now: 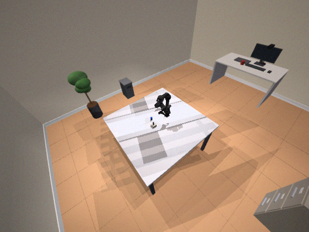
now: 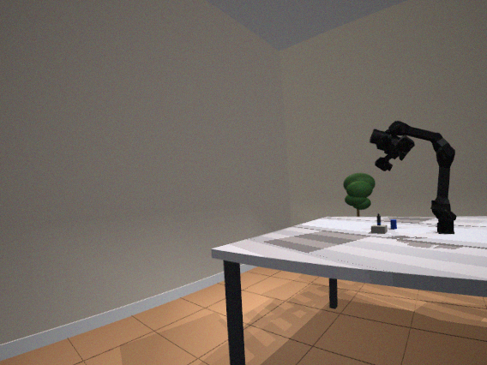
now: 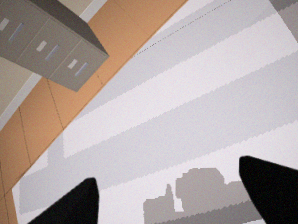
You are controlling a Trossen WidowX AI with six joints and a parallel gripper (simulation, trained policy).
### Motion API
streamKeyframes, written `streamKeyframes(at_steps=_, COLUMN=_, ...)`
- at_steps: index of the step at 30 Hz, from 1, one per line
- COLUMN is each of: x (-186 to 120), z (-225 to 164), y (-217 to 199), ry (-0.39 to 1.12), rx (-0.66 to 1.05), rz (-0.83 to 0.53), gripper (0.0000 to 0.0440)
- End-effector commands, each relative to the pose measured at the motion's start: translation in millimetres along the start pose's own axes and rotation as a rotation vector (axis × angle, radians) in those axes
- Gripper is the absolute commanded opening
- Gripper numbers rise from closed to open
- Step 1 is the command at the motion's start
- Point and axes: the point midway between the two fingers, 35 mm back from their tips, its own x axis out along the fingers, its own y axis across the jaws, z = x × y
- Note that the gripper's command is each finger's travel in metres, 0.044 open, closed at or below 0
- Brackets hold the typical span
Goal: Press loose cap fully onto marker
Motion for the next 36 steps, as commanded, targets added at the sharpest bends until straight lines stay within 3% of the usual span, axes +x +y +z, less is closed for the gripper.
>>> streamKeyframes(at_steps=1, x=-3, z=1, y=-10, ry=-0.004, rx=-0.004, rz=-0.025, gripper=0.0332)
streamKeyframes(at_steps=36, x=-52, z=-14, y=-101, ry=-0.033, rx=0.023, rz=-0.288, gripper=0.0331)
